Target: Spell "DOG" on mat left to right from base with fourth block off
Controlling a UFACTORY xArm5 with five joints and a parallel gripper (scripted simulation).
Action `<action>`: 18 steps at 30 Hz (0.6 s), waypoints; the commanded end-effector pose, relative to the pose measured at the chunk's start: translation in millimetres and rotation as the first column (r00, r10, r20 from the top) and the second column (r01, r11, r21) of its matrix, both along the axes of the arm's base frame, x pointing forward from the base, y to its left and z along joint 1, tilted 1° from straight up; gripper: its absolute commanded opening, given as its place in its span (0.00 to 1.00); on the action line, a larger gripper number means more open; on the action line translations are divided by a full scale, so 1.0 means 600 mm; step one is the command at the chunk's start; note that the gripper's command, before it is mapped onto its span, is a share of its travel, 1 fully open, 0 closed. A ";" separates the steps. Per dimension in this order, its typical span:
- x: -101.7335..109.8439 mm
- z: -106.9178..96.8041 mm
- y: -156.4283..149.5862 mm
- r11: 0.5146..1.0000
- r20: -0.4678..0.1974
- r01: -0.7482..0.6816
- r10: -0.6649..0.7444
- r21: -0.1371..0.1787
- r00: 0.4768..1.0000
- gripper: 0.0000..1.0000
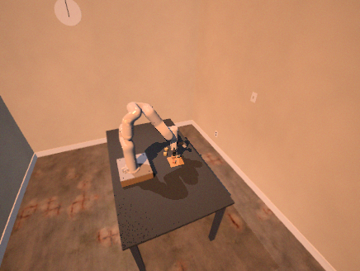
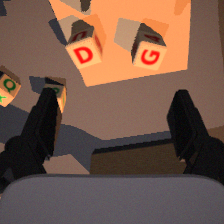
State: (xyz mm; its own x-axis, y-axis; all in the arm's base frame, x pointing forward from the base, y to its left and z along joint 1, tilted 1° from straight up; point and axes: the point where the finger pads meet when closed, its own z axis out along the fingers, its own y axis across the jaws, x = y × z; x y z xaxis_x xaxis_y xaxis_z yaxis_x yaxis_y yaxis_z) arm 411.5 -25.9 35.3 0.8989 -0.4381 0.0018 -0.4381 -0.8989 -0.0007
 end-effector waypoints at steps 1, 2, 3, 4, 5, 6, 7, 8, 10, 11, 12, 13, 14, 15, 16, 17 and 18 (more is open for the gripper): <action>-0.001 0.002 -0.005 0.990 0.004 -0.139 0.139 -0.001 0.990 1.00; -0.001 0.002 -0.006 0.986 0.004 -0.166 0.166 -0.001 0.986 1.00; -0.002 0.001 -0.008 0.981 0.004 -0.193 0.193 -0.001 0.981 1.00; -0.002 0.001 -0.008 0.981 0.004 -0.193 0.193 -0.001 0.981 1.00; -0.002 0.001 -0.008 0.981 0.004 -0.193 0.193 -0.001 0.981 1.00; -0.003 0.001 -0.011 0.963 0.004 -0.270 0.270 -0.002 0.963 1.00; -0.004 0.001 -0.011 0.957 0.004 -0.291 0.291 -0.002 0.957 1.00; -0.004 0.001 -0.012 0.951 0.004 -0.310 0.310 -0.002 0.951 1.00; -0.006 0.001 -0.014 0.933 0.004 -0.361 0.361 -0.003 0.933 1.00; -0.006 0.001 -0.015 0.922 0.004 -0.386 0.386 -0.003 0.922 1.00; -0.007 0.001 -0.016 0.911 0.003 -0.412 0.412 -0.003 0.911 1.00; -0.007 0.001 -0.017 0.900 0.003 -0.436 0.436 -0.003 0.900 1.00; -0.008 0.001 -0.018 0.887 0.003 -0.461 0.461 -0.003 0.887 1.00; -0.009 0.001 -0.020 0.874 0.003 -0.485 0.485 -0.003 0.874 1.00; -0.009 0.001 -0.021 0.861 0.003 -0.509 0.509 -0.003 0.861 1.00; -0.010 0.001 -0.022 0.847 0.003 -0.532 0.532 -0.004 0.847 1.00; -0.010 0.001 -0.023 0.832 0.003 -0.555 0.555 -0.004 0.832 1.00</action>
